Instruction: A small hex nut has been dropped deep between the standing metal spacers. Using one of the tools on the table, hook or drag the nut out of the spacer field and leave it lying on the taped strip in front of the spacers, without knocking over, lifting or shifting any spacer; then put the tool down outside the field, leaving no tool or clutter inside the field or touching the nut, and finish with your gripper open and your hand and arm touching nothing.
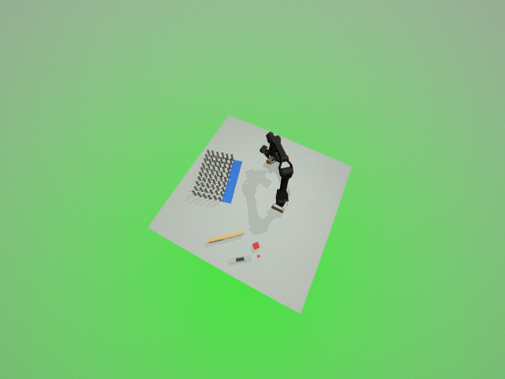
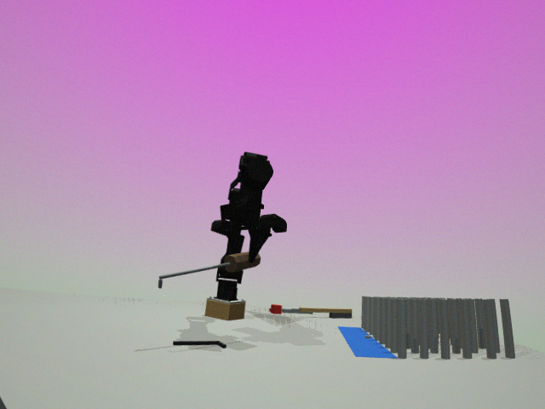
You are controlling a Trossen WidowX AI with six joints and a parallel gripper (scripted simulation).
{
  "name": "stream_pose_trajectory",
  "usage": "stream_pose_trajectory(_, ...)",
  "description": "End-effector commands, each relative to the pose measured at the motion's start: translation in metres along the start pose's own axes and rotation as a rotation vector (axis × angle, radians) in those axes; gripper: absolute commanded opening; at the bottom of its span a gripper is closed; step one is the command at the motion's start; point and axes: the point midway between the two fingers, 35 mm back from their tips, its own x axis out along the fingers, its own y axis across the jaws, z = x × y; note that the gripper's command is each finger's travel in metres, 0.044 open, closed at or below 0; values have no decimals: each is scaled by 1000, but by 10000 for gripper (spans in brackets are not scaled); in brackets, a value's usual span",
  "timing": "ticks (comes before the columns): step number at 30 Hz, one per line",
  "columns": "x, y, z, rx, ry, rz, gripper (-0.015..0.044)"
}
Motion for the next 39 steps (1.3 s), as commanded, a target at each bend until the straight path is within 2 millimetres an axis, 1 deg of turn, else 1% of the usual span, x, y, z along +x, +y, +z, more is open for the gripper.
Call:
stream_pose_trajectory(1,-3,-4,15,157,-32,-20,0)
stream_pose_trajectory(20,-8,-29,71,798,-162,-85,0)
stream_pose_trajectory(39,-12,-64,122,1430,-336,-96,0)
